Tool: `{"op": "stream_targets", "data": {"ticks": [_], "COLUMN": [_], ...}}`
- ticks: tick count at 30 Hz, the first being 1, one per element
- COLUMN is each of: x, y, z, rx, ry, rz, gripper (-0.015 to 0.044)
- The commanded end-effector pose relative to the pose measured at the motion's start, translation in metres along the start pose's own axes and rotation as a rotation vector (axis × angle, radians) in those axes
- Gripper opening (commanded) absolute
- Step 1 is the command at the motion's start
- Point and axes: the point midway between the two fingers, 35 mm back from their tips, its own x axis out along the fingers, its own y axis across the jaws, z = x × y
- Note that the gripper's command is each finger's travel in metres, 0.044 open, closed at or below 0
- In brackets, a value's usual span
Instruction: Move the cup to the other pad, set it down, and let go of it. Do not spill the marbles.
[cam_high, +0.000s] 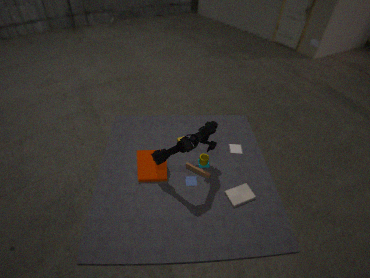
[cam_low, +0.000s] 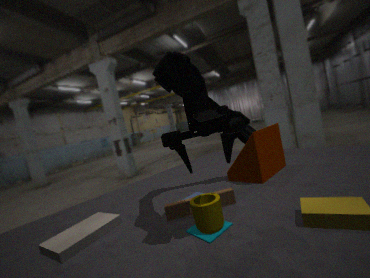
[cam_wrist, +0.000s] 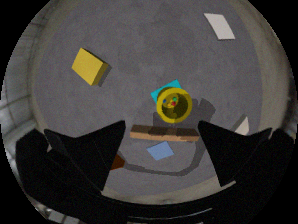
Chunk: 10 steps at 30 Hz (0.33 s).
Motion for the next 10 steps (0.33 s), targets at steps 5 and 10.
{"op": "stream_targets", "data": {"ticks": [5, 10], "x": [-0.0093, -0.0093], "y": [-0.0003, -0.0003], "z": [0.0005, 0.0005], "rx": [0.003, 0.003], "ry": [-0.005, -0.005], "rz": [-0.002, -0.002], "gripper": [0.0440, 0.0440]}}
